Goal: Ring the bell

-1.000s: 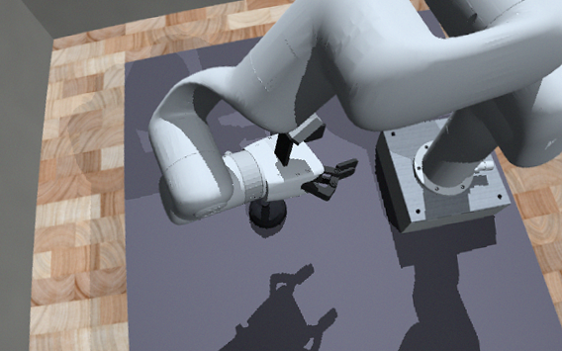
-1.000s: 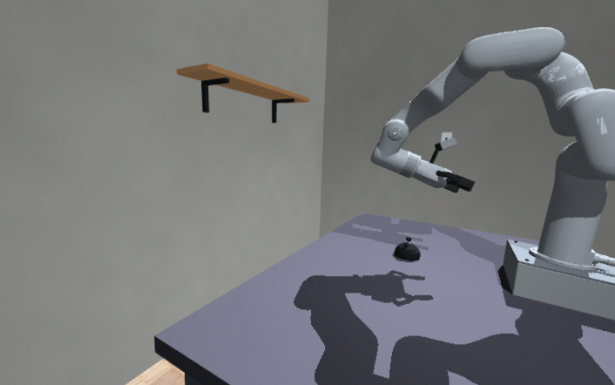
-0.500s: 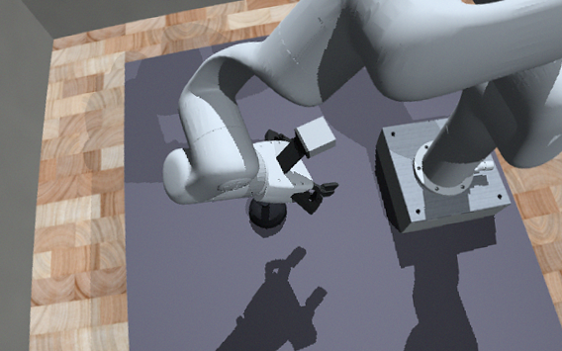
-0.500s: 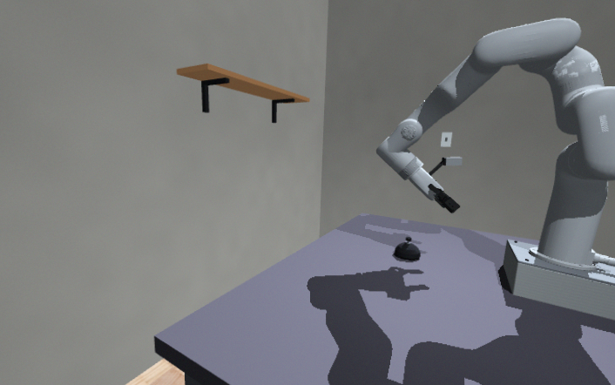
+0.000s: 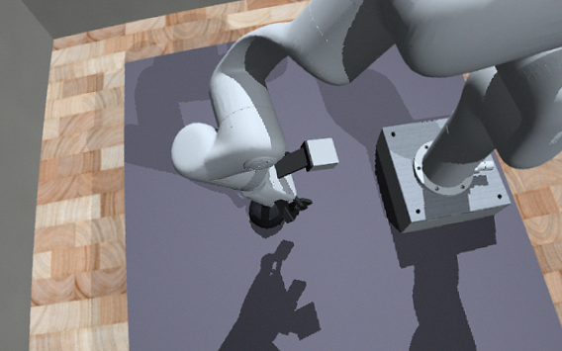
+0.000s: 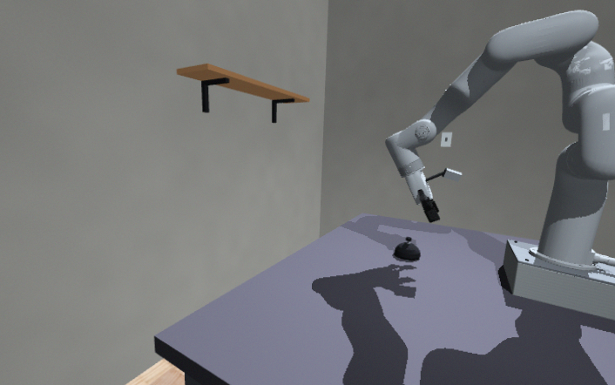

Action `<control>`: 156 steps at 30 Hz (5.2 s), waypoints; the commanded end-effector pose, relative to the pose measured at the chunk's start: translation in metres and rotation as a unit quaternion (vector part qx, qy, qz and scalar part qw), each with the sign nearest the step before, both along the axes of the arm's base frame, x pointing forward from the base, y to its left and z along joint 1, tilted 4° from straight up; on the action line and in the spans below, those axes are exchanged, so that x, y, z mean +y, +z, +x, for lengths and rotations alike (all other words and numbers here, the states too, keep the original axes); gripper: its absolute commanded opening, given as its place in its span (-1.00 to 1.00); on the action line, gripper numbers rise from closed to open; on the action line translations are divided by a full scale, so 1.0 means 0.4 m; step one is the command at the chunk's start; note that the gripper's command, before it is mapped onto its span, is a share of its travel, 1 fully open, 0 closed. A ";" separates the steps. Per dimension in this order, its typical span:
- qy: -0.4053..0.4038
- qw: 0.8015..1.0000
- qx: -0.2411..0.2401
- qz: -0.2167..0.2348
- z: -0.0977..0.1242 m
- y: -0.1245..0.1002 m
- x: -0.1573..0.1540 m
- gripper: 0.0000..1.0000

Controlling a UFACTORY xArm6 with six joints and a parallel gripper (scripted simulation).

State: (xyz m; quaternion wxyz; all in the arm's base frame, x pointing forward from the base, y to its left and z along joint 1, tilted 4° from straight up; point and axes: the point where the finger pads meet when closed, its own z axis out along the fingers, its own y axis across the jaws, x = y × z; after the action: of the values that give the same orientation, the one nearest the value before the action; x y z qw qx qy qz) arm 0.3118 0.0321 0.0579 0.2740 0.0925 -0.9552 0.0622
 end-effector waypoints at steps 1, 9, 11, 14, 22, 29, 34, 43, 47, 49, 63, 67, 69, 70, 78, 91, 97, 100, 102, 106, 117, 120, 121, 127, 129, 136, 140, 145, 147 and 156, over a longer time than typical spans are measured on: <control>-0.028 0.998 -0.060 0.003 0.036 -0.018 0.005 1.00; -0.092 0.982 -0.162 0.012 0.105 -0.029 0.011 1.00; -0.105 0.978 -0.182 0.015 0.119 -0.028 0.011 1.00; -0.129 0.967 -0.217 0.019 0.143 -0.025 0.010 1.00; -0.156 0.954 -0.255 0.025 0.170 -0.017 0.008 1.00; -0.156 0.954 -0.255 0.025 0.170 -0.017 0.008 -1.00; -0.156 0.954 -0.255 0.025 0.170 -0.017 0.008 -1.00; -0.156 0.954 -0.255 0.025 0.170 -0.017 0.008 -1.00; -0.156 0.954 -0.255 0.025 0.170 -0.017 0.008 -1.00; -0.156 0.954 -0.255 0.025 0.170 -0.017 0.008 -1.00; -0.156 0.954 -0.255 0.025 0.170 -0.017 0.008 -1.00; -0.156 0.954 -0.255 0.025 0.170 -0.017 0.008 -1.00; -0.156 0.954 -0.255 0.025 0.170 -0.017 0.008 -1.00; -0.156 0.954 -0.255 0.025 0.170 -0.017 0.008 -1.00; -0.156 0.954 -0.255 0.024 0.170 -0.018 0.008 -1.00; -0.156 0.954 -0.256 0.022 0.169 -0.042 0.007 -1.00; -0.156 0.954 -0.256 0.022 0.169 -0.058 0.006 -1.00; -0.156 0.954 -0.256 0.022 0.169 -0.071 0.006 -1.00; -0.156 0.954 -0.256 0.022 0.168 -0.080 0.005 -1.00; -0.156 0.954 -0.256 0.022 0.168 -0.100 0.004 -1.00; -0.156 0.954 -0.256 0.022 0.166 -0.141 0.002 -1.00; -0.156 0.954 -0.256 0.022 0.166 -0.152 0.002 -1.00; -0.156 0.954 -0.256 0.022 0.166 -0.155 0.002 -1.00; -0.156 0.954 -0.256 0.022 0.165 -0.169 0.001 -1.00; -0.156 0.954 -0.256 0.022 0.165 -0.169 0.001 -1.00; -0.156 0.954 -0.256 0.022 0.165 -0.174 0.001 -1.00; -0.156 0.954 -0.256 0.022 0.165 -0.174 0.001 -1.00; -0.156 0.954 -0.256 0.022 0.165 -0.174 0.001 -1.00; -0.156 0.954 -0.256 0.022 0.165 -0.174 0.001 -1.00; -0.156 0.954 -0.256 0.022 0.165 -0.182 0.001 -1.00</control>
State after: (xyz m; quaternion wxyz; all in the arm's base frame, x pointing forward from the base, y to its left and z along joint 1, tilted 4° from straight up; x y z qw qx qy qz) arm 0.3765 0.0323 -0.0137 0.0261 -0.0711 -0.9969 0.0194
